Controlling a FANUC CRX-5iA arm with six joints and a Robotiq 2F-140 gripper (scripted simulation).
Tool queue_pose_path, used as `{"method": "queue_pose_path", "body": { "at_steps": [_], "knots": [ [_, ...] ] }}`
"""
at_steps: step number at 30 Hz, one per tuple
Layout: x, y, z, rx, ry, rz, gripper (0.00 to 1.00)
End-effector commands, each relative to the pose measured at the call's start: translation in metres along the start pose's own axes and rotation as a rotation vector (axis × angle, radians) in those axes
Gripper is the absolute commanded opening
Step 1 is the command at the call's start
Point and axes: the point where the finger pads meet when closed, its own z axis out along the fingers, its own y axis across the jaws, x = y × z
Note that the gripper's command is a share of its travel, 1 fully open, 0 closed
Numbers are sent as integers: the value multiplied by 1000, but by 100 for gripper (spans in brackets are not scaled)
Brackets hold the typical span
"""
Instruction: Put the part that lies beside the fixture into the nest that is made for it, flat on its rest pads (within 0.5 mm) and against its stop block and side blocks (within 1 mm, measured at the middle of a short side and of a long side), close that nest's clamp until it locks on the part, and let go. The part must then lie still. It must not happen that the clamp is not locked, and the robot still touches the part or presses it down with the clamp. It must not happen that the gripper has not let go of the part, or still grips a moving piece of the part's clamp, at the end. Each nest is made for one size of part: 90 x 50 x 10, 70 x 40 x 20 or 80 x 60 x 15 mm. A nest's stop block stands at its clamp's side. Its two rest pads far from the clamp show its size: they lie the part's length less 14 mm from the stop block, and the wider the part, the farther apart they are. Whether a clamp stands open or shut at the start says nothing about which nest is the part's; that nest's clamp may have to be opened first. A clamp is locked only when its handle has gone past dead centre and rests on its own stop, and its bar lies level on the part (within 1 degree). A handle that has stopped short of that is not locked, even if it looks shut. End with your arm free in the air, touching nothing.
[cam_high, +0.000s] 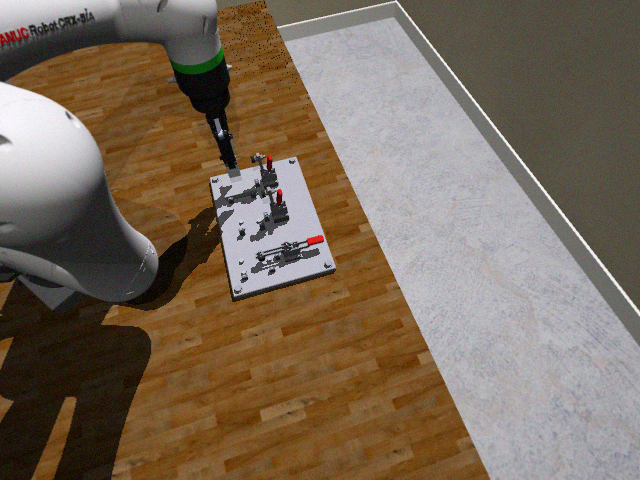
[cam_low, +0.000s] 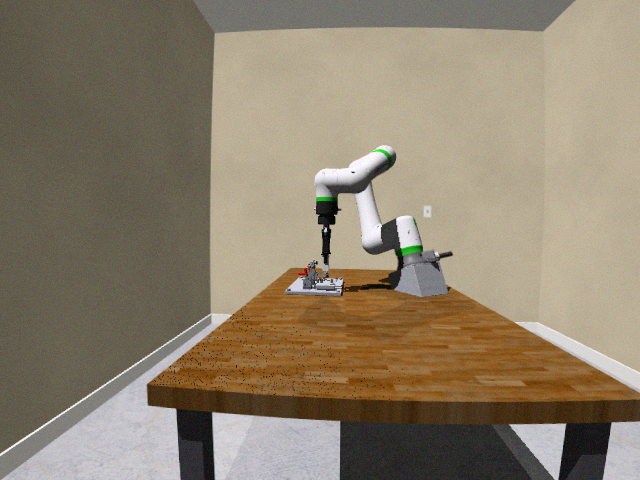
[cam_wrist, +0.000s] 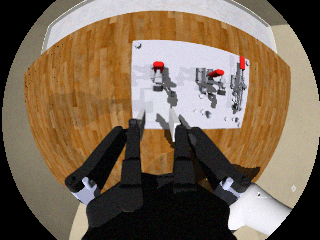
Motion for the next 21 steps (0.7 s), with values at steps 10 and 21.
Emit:
{"method": "queue_pose_path", "body": {
  "at_steps": [10,21],
  "knots": [
    [0,0,-78,0,0,0,28],
    [1,0,-85,0,0,0,28]
  ]
}}
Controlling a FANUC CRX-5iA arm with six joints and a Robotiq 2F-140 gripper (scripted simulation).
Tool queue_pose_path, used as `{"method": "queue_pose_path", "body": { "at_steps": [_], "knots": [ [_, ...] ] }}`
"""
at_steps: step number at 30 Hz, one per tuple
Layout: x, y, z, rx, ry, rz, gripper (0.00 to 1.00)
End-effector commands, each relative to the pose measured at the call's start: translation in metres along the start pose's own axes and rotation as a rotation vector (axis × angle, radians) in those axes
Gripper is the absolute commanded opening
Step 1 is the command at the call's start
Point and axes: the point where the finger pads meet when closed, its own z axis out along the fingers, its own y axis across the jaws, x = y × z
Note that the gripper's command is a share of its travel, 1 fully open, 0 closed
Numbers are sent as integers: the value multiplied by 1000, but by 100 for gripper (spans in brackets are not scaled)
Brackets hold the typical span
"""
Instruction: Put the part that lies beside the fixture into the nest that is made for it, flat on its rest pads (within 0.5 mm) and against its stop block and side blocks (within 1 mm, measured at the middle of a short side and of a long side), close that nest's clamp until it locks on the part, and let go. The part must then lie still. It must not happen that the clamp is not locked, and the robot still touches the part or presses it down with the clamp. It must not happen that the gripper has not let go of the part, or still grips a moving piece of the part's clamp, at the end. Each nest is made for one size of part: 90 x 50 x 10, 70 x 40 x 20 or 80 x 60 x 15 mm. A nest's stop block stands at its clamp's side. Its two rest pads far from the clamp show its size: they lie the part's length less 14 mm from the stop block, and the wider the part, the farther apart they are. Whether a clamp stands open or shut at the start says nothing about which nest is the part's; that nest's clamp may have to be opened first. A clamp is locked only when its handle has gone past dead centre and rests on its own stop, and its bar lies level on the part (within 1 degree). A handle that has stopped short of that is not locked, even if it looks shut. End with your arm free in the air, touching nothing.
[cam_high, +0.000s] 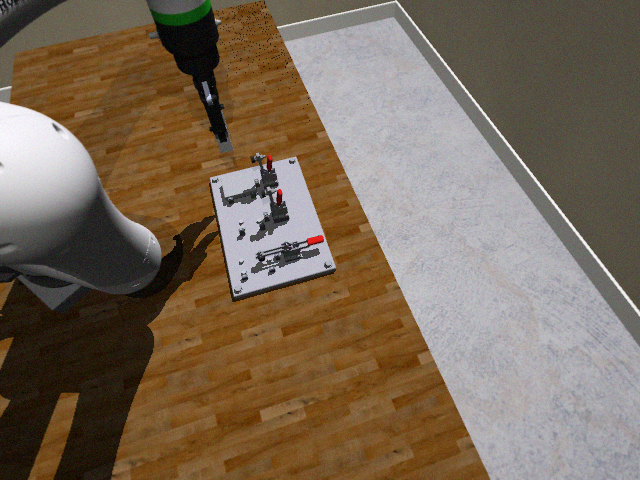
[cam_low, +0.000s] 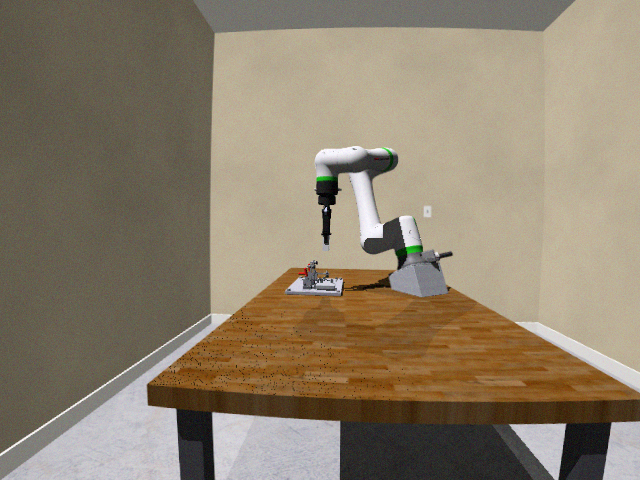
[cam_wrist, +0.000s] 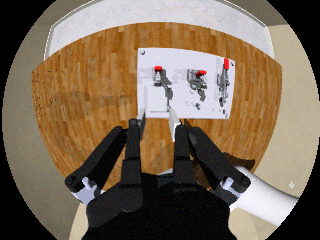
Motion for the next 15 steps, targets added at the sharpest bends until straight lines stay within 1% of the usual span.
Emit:
{"method": "queue_pose_path", "body": {
  "at_steps": [1,7,9,15],
  "knots": [
    [2,0,0,0,0,0,28],
    [13,0,0,0,0,0,28],
    [13,0,0,0,0,0,28],
    [37,0,0,0,0,0,28]
  ]
}}
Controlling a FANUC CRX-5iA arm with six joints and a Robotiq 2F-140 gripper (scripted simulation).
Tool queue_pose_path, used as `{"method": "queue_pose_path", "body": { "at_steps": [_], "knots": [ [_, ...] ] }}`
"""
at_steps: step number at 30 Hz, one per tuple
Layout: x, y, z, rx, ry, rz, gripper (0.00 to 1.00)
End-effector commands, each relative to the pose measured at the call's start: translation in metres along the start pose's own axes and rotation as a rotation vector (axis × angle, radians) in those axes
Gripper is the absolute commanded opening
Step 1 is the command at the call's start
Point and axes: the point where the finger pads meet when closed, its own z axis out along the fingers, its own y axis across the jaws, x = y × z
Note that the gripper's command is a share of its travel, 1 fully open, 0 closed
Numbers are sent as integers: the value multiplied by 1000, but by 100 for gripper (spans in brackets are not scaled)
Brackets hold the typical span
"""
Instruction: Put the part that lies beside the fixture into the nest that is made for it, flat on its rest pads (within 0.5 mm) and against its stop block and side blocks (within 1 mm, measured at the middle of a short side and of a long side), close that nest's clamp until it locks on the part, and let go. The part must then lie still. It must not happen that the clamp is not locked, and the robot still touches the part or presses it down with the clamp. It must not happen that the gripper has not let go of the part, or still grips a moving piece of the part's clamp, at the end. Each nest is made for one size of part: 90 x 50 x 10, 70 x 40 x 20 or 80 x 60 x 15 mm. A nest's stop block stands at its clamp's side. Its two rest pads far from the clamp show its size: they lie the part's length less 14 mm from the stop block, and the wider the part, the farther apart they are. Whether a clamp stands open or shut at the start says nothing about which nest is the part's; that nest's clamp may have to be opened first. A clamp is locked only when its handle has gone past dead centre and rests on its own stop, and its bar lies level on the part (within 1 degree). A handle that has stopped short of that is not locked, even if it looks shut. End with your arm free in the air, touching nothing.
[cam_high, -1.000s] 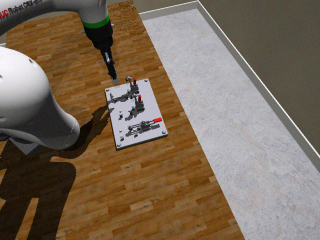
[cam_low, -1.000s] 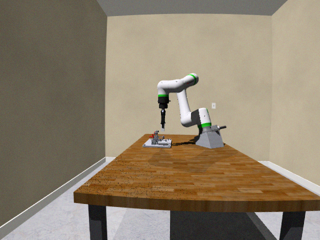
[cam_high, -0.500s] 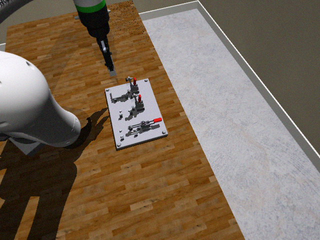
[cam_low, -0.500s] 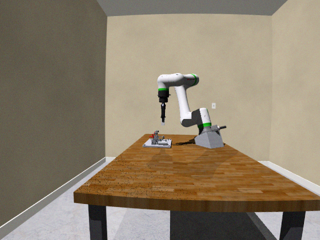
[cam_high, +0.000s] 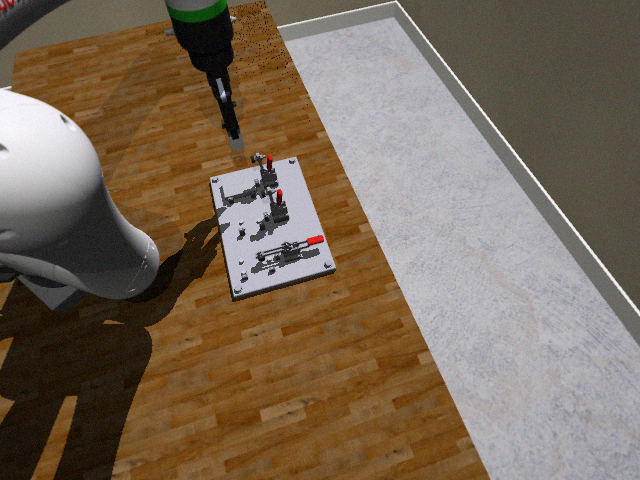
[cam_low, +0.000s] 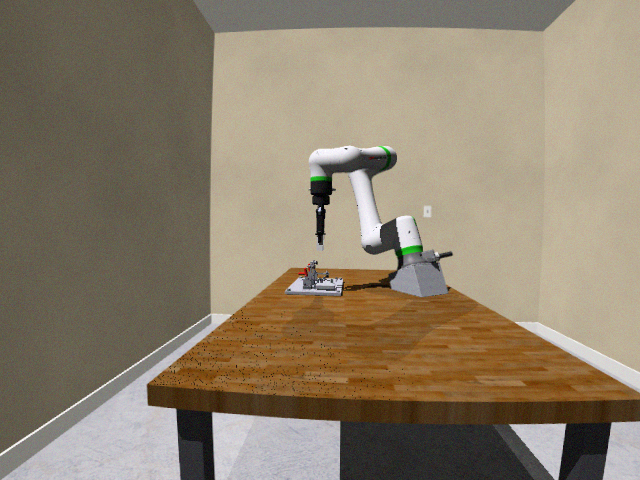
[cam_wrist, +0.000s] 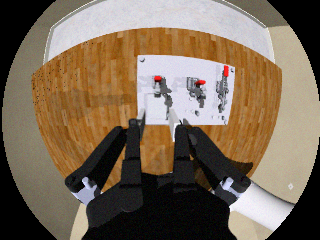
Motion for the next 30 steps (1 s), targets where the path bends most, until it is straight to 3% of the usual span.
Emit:
{"method": "queue_pose_path", "body": {
  "at_steps": [1,9,30],
  "knots": [
    [16,0,0,0,0,0,28],
    [49,0,0,0,0,0,28],
    [61,0,2,0,0,0,28]
  ]
}}
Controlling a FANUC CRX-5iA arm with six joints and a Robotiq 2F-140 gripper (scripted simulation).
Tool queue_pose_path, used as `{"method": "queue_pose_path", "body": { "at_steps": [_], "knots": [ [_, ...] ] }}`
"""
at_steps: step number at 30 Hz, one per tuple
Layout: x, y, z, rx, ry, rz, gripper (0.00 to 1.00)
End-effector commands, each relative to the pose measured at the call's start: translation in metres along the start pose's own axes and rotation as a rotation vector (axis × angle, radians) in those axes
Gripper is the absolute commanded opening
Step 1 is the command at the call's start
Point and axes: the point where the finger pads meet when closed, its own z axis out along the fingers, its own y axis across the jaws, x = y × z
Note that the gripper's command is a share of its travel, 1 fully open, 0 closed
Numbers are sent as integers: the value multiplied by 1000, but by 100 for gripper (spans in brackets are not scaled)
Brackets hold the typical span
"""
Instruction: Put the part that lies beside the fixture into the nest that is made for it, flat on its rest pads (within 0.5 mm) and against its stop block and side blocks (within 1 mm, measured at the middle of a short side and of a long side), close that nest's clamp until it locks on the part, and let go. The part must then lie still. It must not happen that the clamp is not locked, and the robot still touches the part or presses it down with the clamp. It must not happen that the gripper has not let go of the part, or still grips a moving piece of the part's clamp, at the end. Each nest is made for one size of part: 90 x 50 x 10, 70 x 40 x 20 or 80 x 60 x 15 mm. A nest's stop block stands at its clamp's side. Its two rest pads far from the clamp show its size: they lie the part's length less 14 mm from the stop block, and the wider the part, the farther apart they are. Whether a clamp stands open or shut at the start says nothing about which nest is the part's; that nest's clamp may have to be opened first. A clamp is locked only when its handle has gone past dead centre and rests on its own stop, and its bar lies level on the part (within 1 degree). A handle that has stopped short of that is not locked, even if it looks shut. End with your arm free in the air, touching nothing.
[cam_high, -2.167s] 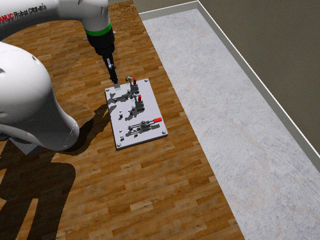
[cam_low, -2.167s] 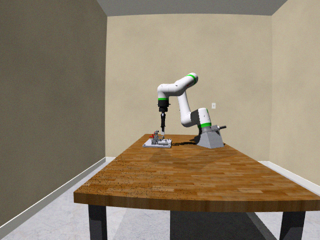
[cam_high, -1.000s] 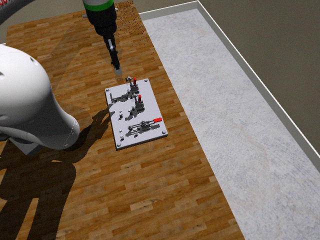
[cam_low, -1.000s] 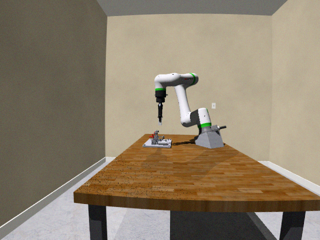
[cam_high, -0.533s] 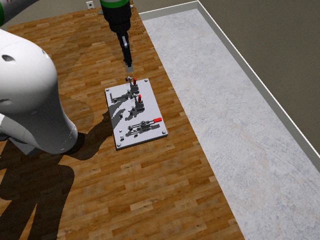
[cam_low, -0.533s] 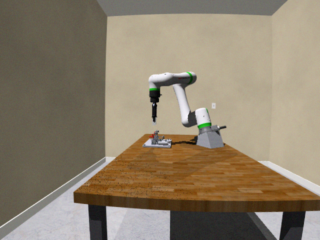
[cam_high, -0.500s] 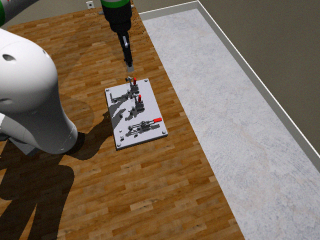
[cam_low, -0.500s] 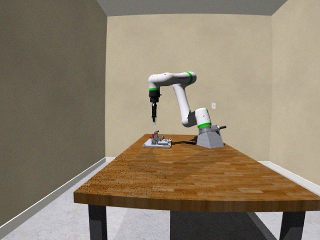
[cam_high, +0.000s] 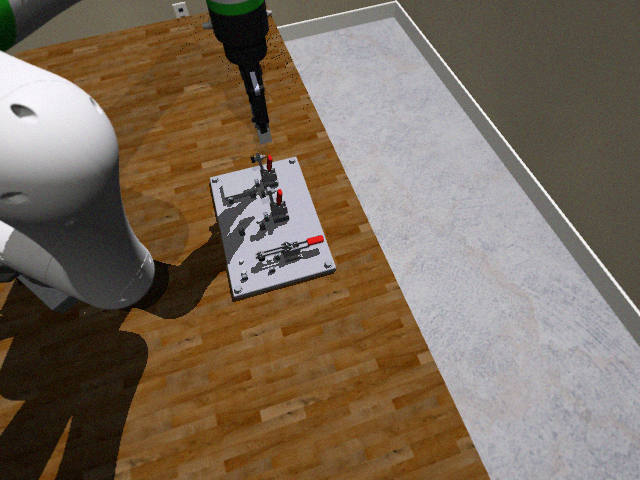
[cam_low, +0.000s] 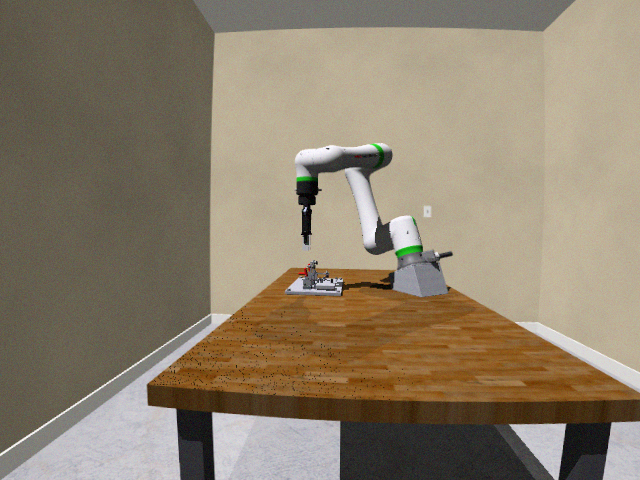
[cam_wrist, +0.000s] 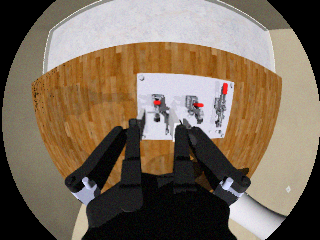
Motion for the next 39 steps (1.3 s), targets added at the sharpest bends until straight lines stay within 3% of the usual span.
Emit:
{"method": "queue_pose_path", "body": {
  "at_steps": [1,28,39],
  "knots": [
    [0,0,2,0,0,0,28],
    [0,0,67,0,0,0,28],
    [0,0,76,0,0,0,28]
  ]
}}
